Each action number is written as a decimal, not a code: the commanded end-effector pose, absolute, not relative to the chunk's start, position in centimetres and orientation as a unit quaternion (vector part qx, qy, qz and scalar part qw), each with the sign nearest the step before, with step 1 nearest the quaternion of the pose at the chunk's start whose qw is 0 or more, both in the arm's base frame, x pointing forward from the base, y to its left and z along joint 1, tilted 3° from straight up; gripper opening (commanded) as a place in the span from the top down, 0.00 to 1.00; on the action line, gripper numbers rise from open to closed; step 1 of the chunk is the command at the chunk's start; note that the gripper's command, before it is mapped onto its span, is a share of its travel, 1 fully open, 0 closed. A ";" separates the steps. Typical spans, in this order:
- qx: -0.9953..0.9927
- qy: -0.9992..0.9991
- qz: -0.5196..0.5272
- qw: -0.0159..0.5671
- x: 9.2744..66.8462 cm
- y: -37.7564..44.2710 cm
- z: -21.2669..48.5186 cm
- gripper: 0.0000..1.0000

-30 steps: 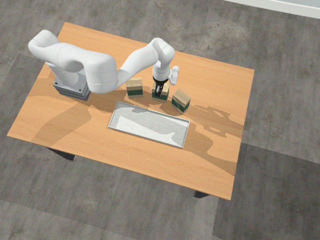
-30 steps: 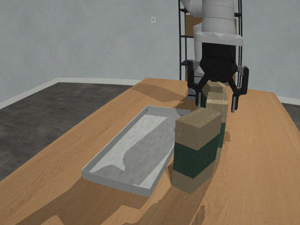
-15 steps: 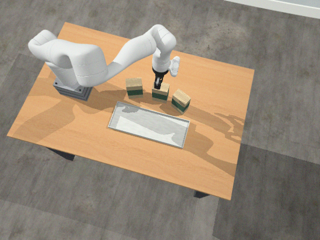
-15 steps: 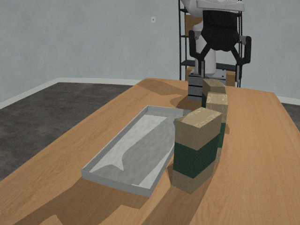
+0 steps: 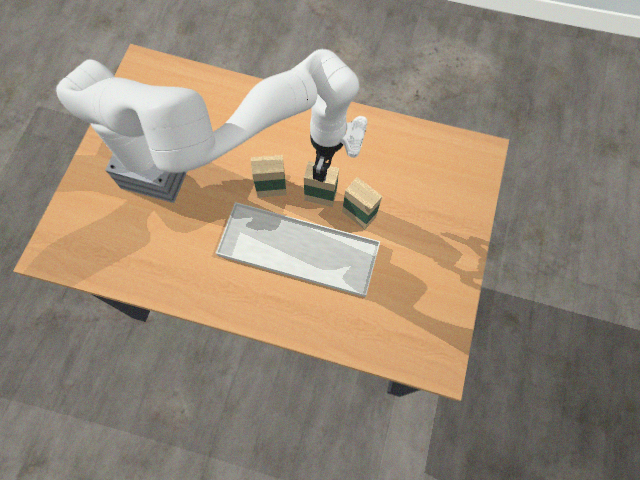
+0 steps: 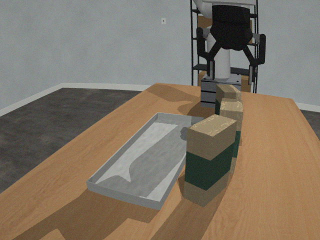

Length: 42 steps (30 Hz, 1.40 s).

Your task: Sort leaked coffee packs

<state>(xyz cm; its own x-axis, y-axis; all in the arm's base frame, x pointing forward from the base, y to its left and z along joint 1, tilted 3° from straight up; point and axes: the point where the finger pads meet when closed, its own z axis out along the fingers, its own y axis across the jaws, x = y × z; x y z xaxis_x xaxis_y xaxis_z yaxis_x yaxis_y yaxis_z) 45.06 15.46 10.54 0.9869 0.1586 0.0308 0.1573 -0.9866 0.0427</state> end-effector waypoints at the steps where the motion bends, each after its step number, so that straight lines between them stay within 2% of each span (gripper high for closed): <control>1: 0.998 0.052 0.019 0.017 46.7 15.8 10.6 0.19; 11: 0.993 -0.118 0.021 0.015 55.2 15.3 10.9 0.19; 24: 0.992 -0.124 0.022 0.015 55.5 15.3 10.9 0.19; 42: 0.992 -0.124 0.021 0.015 55.7 15.2 7.2 0.19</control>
